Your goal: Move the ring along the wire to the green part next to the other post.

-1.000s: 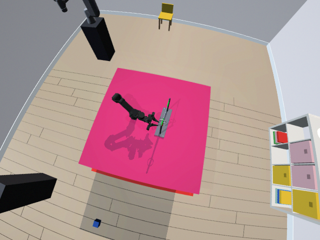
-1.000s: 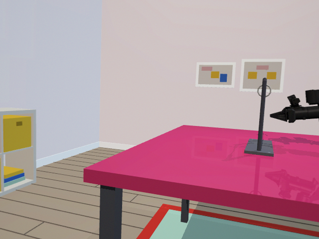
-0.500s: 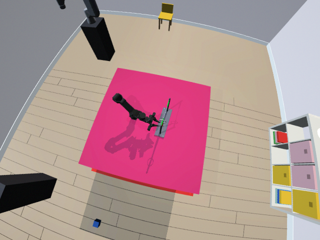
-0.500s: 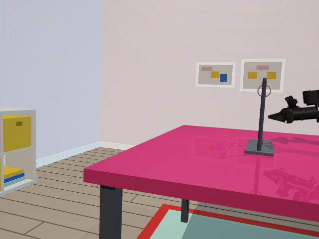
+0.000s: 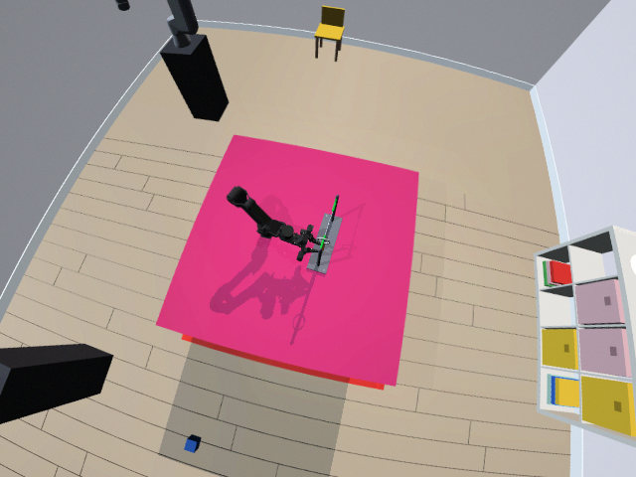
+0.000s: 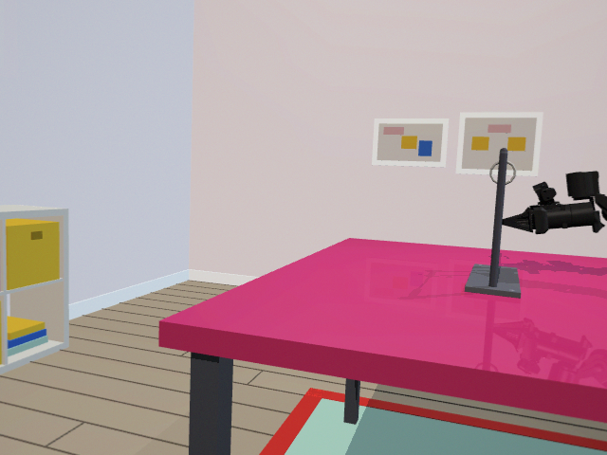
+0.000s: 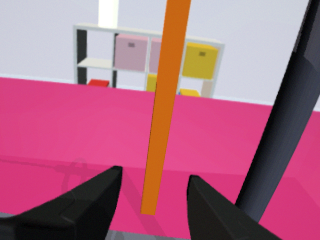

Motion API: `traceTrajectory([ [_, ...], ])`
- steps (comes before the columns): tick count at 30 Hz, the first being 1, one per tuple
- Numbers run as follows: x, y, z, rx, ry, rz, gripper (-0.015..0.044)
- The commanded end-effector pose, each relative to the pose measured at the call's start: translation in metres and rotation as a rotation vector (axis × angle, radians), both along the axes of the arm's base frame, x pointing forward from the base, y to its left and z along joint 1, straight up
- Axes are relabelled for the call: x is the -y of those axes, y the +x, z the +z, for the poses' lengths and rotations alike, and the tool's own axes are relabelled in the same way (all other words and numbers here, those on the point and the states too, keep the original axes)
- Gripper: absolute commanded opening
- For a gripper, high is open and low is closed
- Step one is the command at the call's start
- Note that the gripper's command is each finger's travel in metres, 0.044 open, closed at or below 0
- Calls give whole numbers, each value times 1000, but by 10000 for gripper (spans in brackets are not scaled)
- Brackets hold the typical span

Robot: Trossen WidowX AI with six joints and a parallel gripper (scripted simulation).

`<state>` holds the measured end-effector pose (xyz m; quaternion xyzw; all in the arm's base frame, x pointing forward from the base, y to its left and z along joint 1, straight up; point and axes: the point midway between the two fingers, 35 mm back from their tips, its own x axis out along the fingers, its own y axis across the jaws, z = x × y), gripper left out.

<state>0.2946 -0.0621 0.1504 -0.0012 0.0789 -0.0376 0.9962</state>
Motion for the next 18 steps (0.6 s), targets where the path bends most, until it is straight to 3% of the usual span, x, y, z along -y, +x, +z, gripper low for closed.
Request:
traceTrajectory([
  [1,1,7,-1,-1,4,-3,160],
  [18,2,32,-8,1,5,-3,160],
])
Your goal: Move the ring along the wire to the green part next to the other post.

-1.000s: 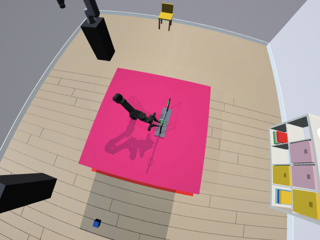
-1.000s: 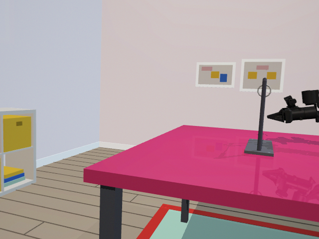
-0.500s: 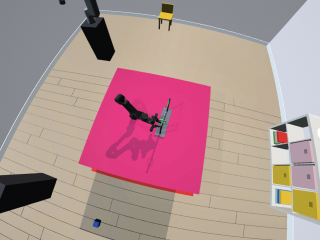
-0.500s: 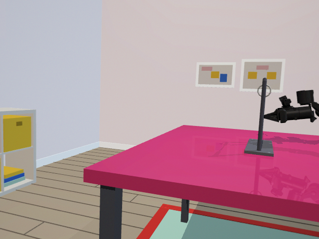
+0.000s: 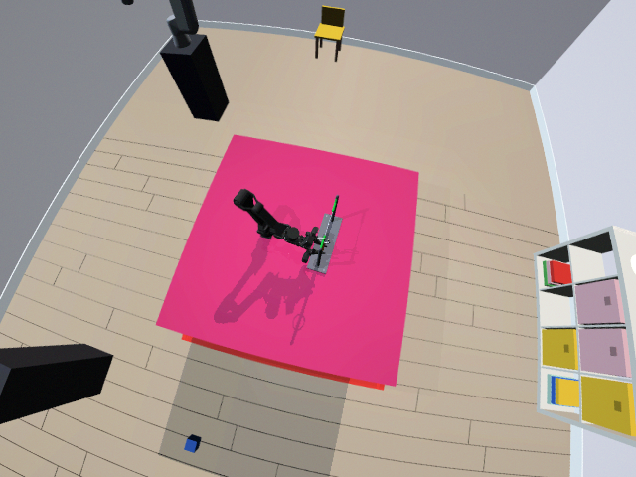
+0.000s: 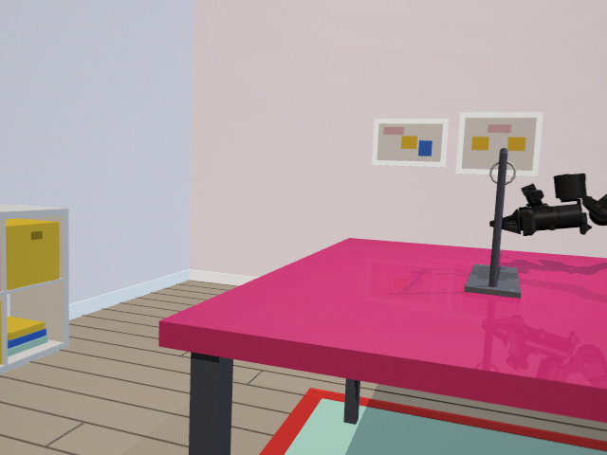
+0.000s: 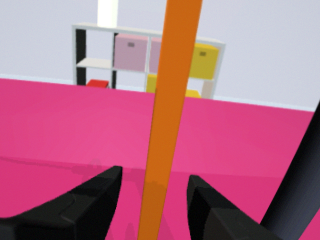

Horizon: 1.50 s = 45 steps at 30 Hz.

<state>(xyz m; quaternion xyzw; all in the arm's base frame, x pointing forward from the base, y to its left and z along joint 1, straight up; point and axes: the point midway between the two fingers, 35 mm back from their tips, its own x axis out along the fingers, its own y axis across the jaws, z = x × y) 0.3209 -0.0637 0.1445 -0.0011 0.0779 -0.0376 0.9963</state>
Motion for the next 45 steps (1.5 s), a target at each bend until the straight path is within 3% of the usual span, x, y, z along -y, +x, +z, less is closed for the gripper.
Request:
traceTrajectory([
  [1,1,7,-3,-1,4,-3,160],
  [34,0,18,-8,0,5,-3,160],
  [45,0,18,-8,-1,1,1,-129],
])
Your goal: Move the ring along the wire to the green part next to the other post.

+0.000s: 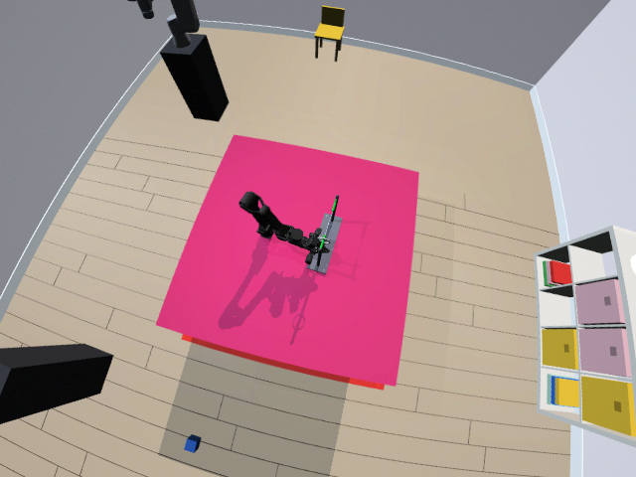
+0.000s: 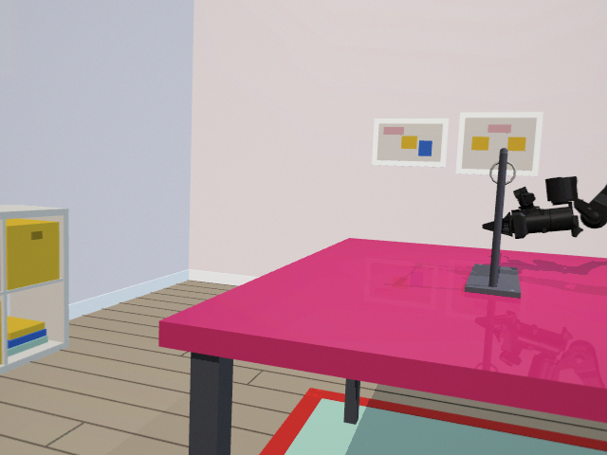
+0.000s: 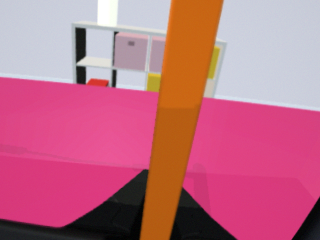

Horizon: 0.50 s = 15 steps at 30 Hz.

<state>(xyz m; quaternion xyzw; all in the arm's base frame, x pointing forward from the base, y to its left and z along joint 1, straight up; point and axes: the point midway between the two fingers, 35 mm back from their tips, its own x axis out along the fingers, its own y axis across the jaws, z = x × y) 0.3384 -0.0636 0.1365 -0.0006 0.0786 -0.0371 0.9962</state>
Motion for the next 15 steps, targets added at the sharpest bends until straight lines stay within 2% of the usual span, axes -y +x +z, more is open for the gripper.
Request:
traceTrajectory([
  [1,0,0,0,0,0,0,-150],
  [15,1,0,9,1,0,0,-150],
])
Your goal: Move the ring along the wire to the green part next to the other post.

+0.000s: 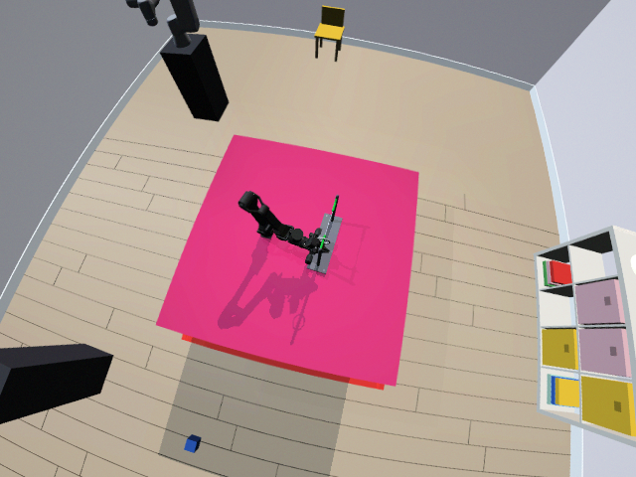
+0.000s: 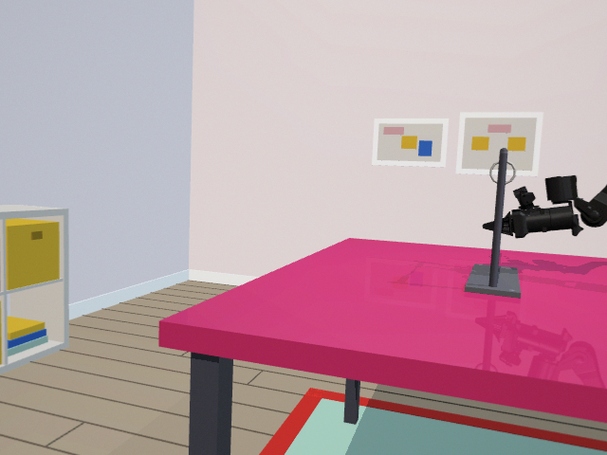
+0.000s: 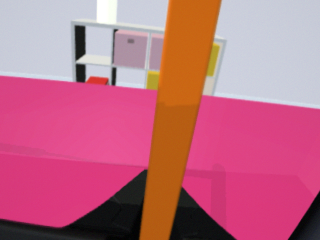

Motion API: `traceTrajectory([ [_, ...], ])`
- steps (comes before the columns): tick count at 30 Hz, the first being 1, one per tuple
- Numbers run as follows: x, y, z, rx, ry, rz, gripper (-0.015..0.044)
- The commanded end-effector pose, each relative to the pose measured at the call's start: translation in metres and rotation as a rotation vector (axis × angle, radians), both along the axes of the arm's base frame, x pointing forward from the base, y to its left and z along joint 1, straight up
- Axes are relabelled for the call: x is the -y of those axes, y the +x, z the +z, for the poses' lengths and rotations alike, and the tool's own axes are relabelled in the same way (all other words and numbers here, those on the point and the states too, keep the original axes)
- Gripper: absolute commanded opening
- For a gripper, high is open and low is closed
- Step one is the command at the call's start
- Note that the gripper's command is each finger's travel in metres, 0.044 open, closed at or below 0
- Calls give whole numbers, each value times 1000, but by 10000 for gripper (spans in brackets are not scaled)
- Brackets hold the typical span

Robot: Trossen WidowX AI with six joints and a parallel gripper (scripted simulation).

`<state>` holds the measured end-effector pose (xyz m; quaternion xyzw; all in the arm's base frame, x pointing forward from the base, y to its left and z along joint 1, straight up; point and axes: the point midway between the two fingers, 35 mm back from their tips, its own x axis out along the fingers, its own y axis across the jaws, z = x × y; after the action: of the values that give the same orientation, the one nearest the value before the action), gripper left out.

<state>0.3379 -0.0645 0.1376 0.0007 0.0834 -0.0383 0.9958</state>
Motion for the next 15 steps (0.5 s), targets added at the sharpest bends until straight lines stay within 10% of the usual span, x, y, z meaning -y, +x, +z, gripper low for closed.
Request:
traceTrajectory([
  [1,1,1,10,10,-3,3,-150],
  [15,2,0,19,11,-3,3,-150],
])
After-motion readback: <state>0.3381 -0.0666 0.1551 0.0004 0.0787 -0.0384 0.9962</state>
